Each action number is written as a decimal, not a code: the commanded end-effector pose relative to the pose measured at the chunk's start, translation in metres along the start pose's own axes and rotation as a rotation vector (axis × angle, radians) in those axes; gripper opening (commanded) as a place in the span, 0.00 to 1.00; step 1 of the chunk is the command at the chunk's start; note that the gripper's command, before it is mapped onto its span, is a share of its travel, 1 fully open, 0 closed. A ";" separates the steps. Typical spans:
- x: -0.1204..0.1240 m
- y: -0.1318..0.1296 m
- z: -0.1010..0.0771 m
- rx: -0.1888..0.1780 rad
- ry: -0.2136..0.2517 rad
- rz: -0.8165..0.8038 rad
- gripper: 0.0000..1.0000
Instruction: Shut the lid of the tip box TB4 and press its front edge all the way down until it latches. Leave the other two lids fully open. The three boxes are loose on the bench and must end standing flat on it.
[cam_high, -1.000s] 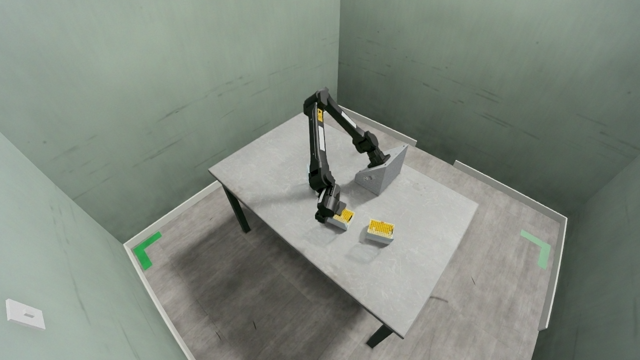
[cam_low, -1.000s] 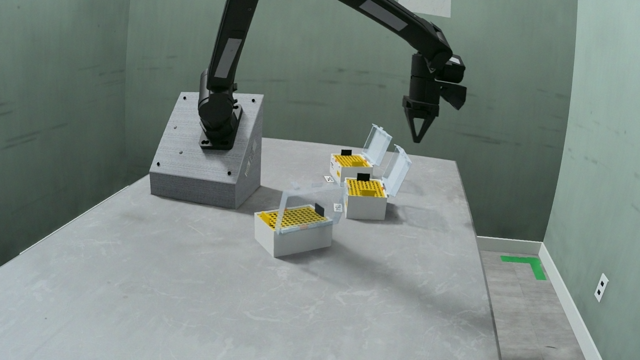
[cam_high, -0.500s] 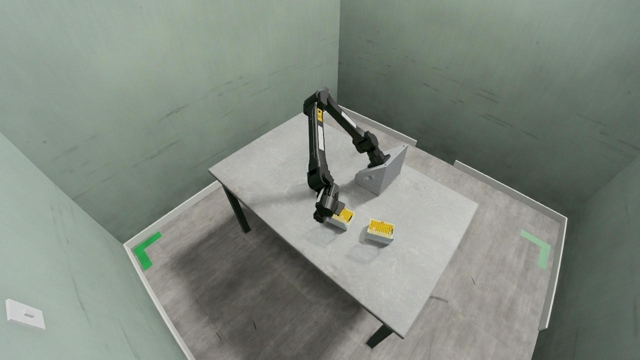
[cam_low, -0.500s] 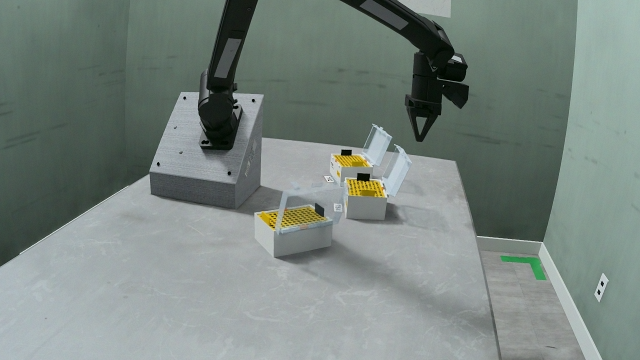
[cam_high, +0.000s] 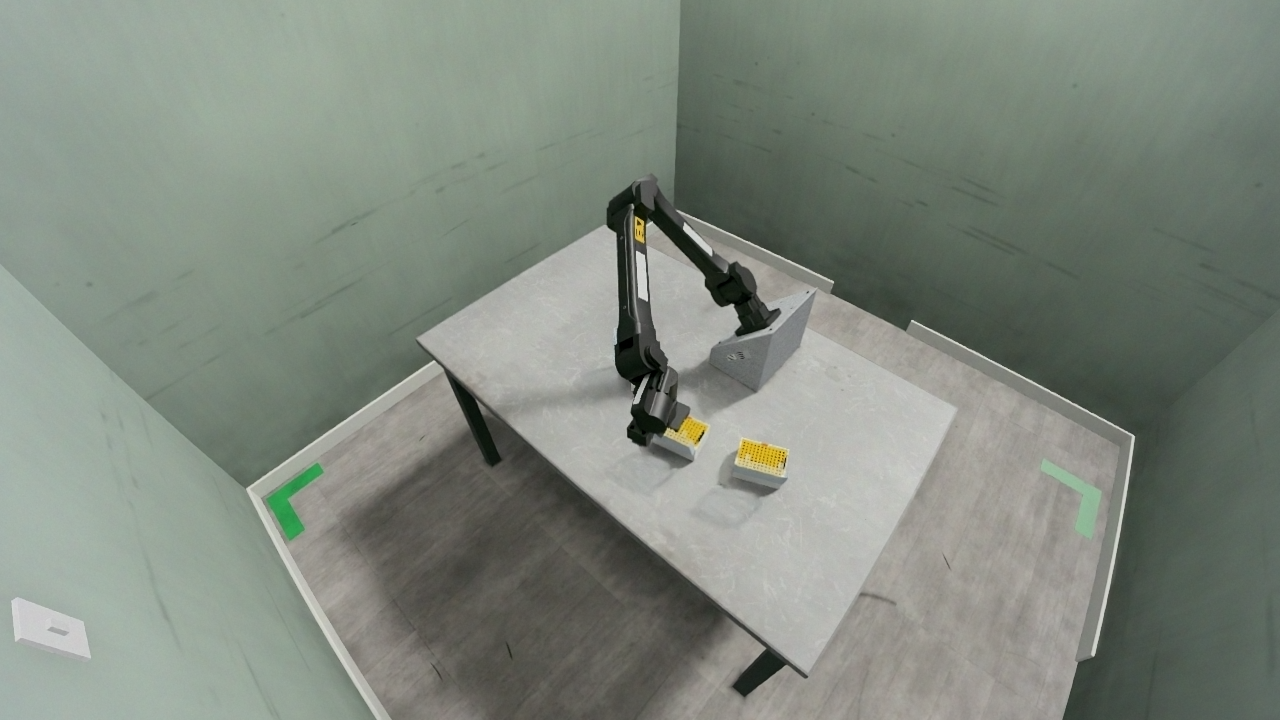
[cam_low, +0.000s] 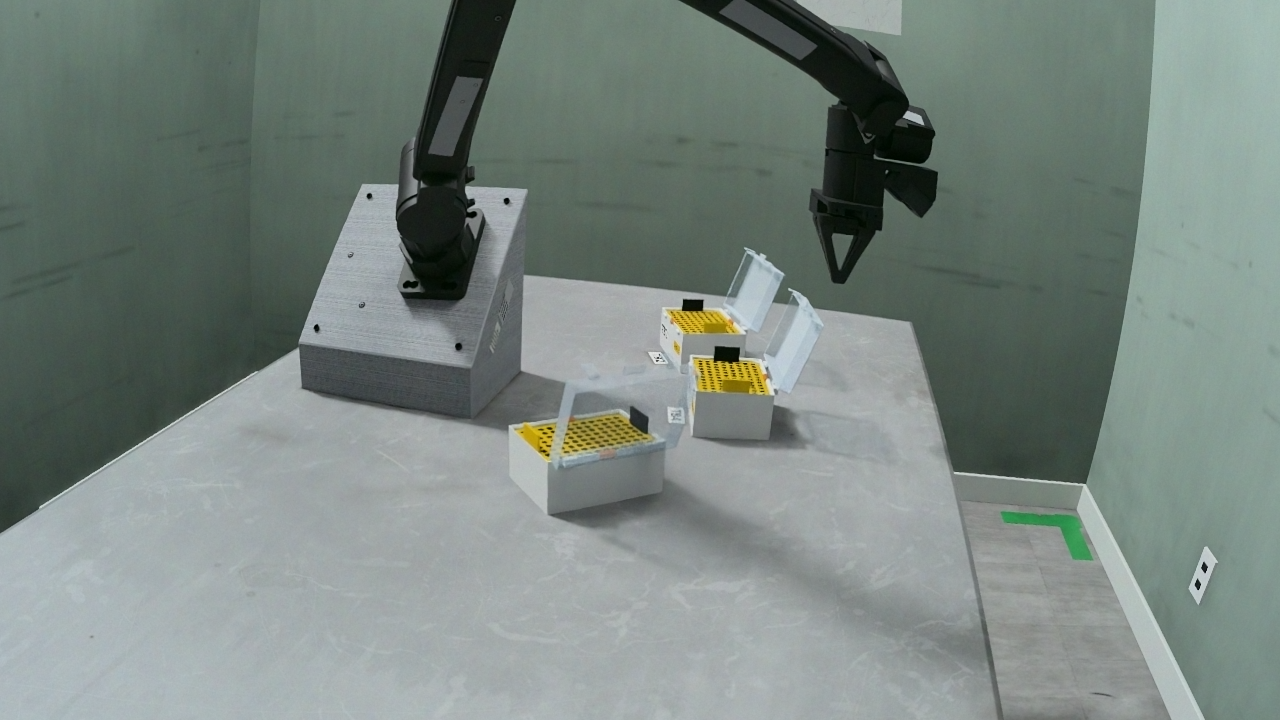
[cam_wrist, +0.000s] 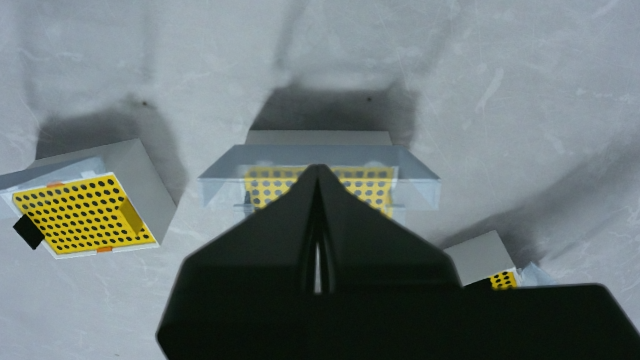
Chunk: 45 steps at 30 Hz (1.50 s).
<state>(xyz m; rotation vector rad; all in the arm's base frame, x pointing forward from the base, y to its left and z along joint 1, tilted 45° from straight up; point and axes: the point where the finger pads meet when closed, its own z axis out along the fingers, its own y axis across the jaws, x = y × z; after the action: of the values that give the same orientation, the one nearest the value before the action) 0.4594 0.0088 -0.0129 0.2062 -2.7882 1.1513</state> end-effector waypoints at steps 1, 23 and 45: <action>-0.025 -0.004 -0.023 -0.008 -0.060 0.027 0.00; -0.026 -0.005 -0.018 -0.009 -0.056 0.031 0.00; -0.026 -0.005 -0.018 -0.009 -0.056 0.031 0.00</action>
<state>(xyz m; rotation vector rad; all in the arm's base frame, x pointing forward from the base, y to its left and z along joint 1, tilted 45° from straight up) 0.4597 0.0089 -0.0130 0.2057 -2.7895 1.1514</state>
